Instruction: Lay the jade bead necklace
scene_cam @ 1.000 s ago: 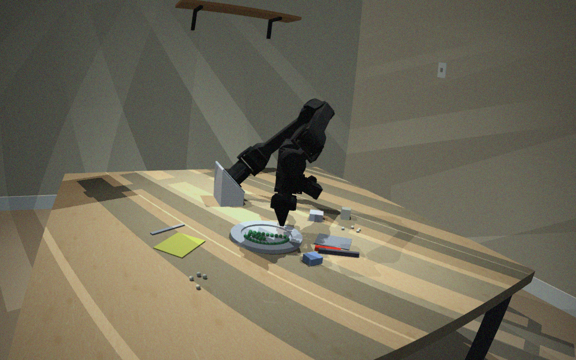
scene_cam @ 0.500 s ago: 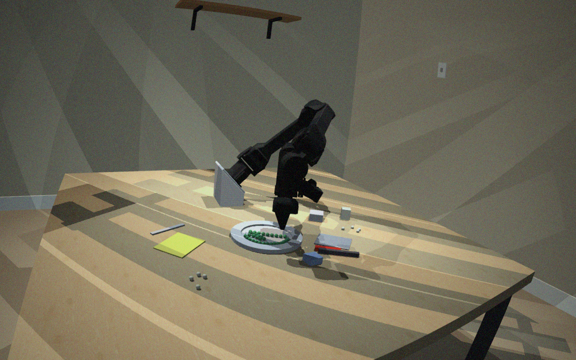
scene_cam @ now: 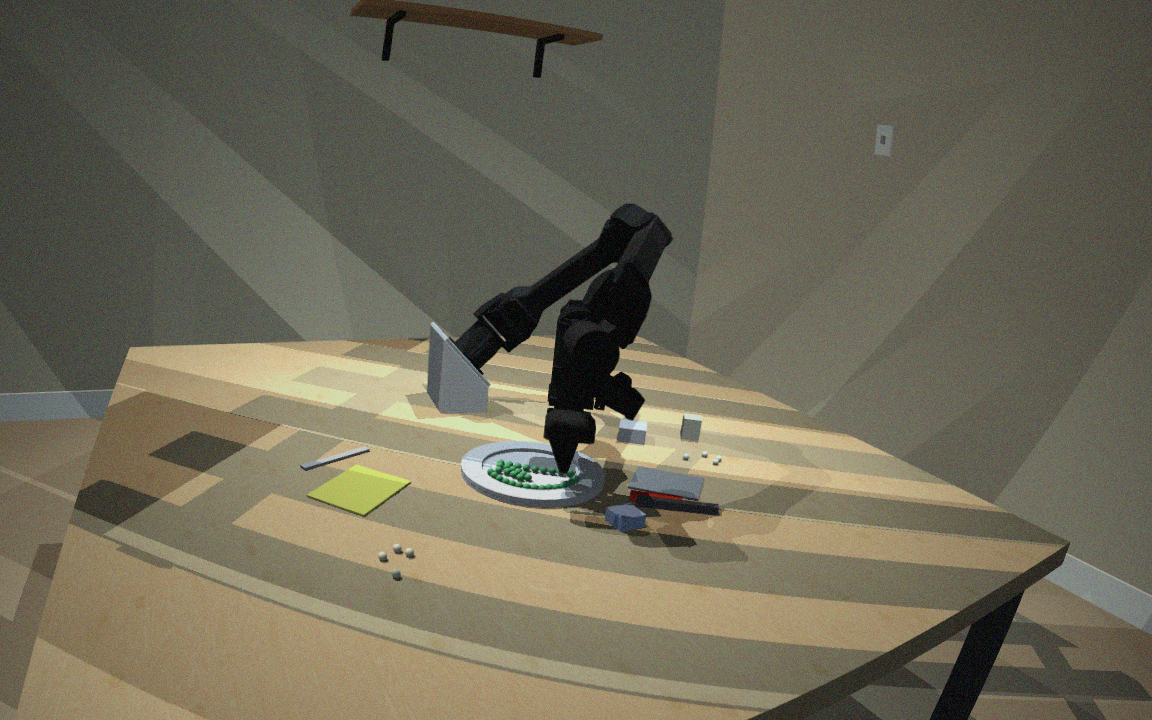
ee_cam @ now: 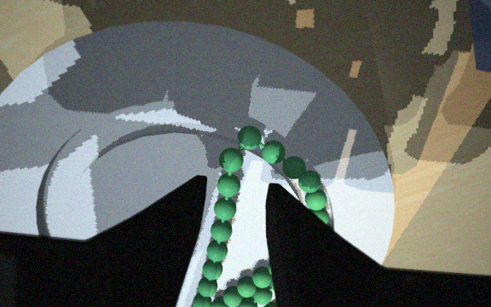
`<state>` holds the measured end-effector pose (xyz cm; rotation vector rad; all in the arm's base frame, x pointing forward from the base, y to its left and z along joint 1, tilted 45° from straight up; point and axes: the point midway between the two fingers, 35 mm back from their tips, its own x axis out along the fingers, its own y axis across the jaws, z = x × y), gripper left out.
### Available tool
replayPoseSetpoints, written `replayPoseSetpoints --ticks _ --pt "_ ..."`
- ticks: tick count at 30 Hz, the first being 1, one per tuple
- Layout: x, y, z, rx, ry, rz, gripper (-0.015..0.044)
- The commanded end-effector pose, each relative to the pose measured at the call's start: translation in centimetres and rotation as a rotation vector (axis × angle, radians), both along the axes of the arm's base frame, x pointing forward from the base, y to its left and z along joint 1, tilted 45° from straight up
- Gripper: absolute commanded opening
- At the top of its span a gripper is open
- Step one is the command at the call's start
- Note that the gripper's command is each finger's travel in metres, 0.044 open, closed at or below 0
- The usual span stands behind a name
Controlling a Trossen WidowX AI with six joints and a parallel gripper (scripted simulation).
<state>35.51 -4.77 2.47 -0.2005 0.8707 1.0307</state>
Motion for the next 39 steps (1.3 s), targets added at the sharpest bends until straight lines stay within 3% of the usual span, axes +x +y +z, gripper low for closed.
replayPoseSetpoints --ticks 1,9,14,39 --pt "-0.15 0.65 -0.75 0.012 0.015 0.001 0.012" --pt "-0.14 0.72 -0.82 0.012 0.016 0.001 0.012" --pt "-0.05 0.57 -0.59 0.004 0.008 0.003 0.0" --pt "-0.05 0.57 -0.59 0.004 0.008 0.003 0.0"
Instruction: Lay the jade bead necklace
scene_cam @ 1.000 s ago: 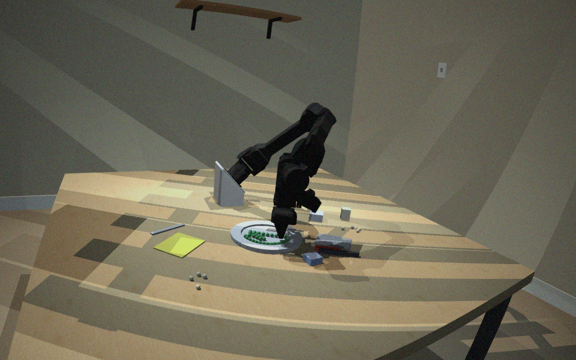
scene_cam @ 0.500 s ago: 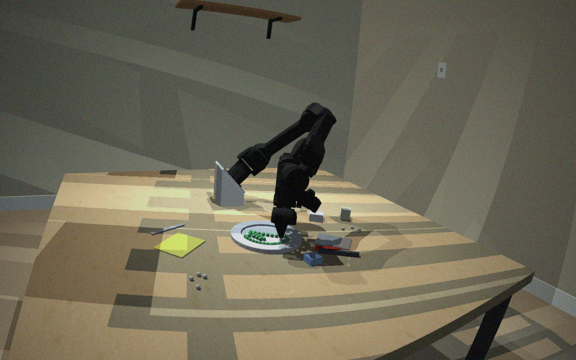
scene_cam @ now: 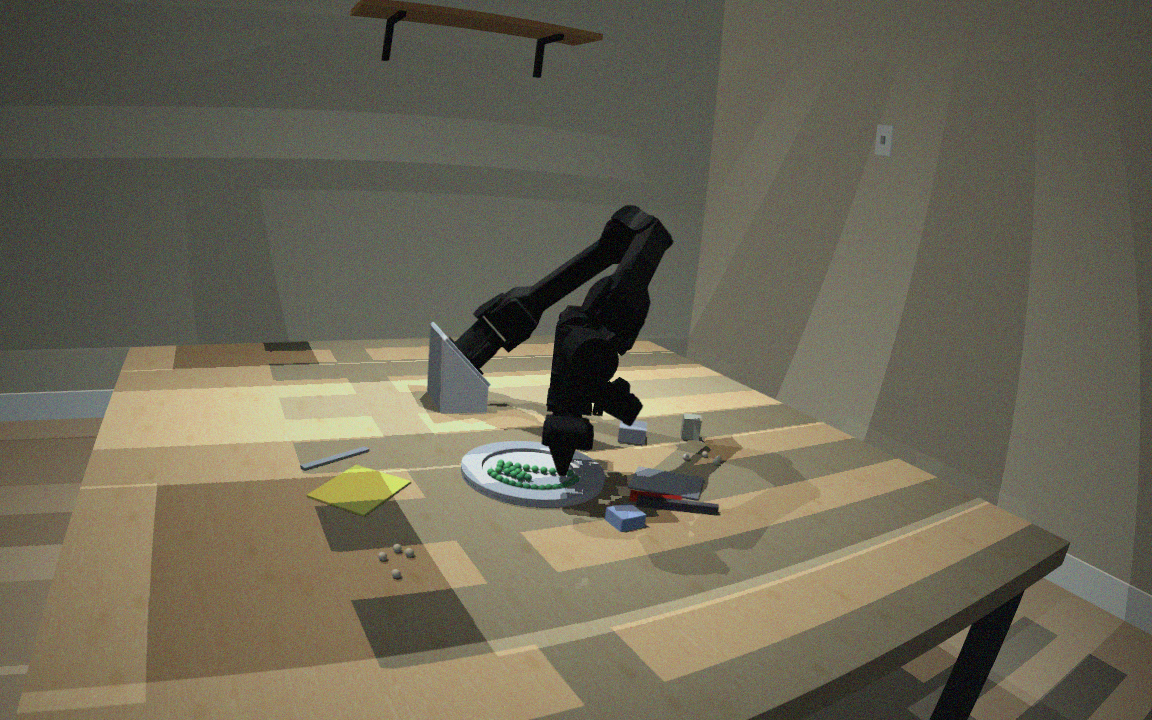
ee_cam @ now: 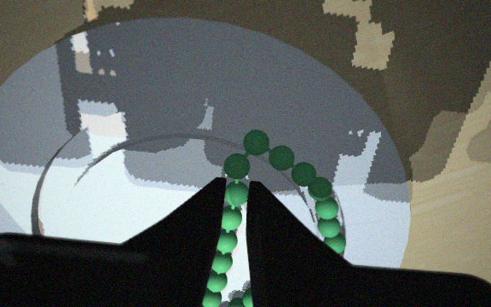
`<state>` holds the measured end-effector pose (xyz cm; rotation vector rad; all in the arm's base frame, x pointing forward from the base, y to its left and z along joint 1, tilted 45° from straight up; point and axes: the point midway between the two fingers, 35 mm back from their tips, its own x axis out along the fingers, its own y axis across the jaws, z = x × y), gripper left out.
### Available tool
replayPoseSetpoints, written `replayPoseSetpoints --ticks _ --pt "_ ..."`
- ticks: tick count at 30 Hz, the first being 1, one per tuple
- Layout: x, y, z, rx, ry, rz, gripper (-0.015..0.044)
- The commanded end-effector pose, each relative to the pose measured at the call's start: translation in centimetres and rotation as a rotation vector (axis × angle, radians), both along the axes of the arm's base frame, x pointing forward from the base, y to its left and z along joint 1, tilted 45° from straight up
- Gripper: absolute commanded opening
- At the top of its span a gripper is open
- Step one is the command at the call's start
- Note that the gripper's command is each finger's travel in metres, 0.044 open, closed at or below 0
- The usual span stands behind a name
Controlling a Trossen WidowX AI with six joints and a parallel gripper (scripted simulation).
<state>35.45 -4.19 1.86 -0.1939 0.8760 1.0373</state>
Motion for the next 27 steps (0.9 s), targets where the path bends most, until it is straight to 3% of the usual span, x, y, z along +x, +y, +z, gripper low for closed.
replayPoseSetpoints --ticks 1,27 --pt "0.0 0.0 0.0 0.0 -0.001 0.0 0.0" --pt "-0.1 2.0 2.3 0.009 0.007 -0.002 0.0"
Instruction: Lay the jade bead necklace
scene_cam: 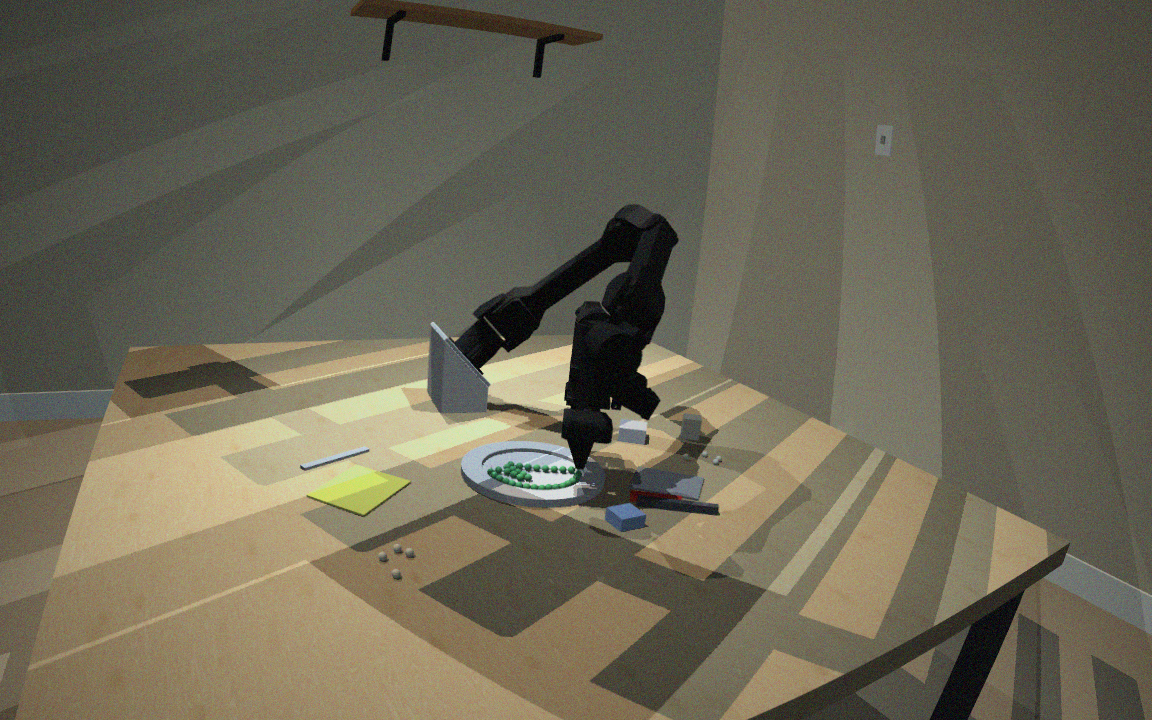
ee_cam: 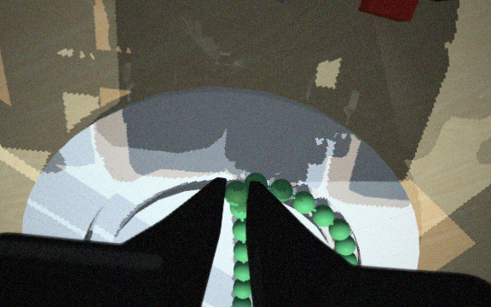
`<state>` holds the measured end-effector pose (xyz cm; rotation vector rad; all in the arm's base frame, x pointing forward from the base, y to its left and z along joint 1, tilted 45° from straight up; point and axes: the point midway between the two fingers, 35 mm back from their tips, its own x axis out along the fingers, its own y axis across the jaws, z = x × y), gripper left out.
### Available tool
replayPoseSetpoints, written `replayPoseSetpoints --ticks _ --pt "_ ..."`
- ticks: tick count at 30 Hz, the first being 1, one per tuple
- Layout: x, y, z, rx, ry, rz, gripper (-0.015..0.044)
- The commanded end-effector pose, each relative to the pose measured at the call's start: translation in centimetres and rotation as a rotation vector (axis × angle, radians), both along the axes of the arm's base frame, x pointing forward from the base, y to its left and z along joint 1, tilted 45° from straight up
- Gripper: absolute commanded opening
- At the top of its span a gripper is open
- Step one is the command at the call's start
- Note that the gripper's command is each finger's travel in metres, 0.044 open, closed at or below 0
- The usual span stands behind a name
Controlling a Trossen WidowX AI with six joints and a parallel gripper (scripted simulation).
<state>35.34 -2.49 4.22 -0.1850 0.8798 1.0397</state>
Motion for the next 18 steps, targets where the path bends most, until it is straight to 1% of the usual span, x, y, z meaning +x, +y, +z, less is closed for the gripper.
replayPoseSetpoints --ticks 1,6,18 --pt "0.0 0.39 -0.14 0.003 0.0 -0.001 0.0" --pt "0.08 0.68 -0.43 0.004 0.0 -0.001 0.0" --pt "0.18 0.36 -0.25 -0.002 -0.005 -0.001 0.0315"
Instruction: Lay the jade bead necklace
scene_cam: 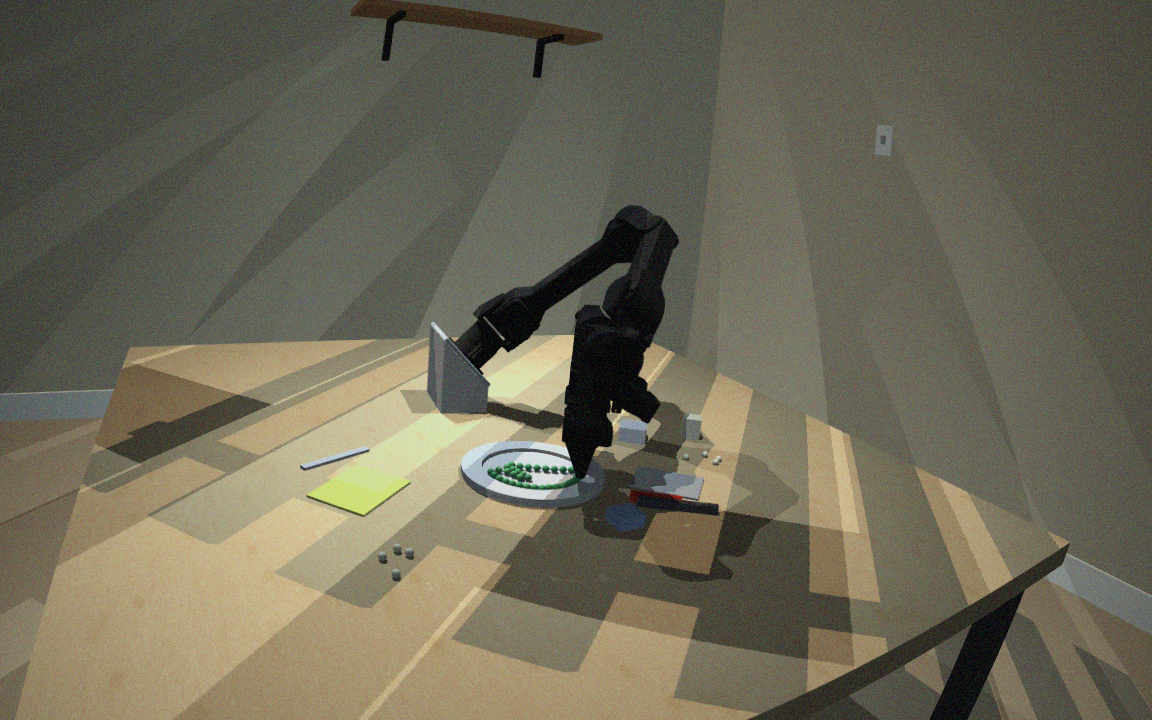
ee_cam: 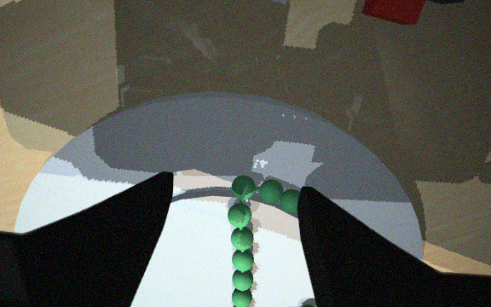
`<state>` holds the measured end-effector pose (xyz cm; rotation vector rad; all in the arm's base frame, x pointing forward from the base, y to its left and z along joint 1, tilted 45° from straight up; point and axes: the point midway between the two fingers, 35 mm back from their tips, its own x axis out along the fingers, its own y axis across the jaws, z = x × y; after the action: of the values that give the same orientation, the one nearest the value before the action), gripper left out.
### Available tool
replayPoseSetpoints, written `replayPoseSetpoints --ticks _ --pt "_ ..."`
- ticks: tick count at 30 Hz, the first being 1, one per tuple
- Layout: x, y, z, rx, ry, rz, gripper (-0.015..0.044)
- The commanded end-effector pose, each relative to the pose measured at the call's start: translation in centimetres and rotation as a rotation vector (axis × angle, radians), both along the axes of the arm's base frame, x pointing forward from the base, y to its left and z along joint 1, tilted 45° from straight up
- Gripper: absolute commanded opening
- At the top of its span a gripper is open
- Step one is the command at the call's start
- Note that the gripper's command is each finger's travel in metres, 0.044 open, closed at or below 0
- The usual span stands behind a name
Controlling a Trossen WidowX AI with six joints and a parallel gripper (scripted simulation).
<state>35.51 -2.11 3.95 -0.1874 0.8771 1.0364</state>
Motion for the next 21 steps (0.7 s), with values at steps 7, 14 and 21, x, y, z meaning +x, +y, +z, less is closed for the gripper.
replayPoseSetpoints --ticks 7,14,21 --pt "-0.23 -0.29 0.32 0.004 0.004 0.001 0.044" --pt "-0.24 -0.33 0.36 0.005 0.004 0.001 0.044" --pt "-0.24 -0.33 0.36 0.005 0.004 0.001 0.044"
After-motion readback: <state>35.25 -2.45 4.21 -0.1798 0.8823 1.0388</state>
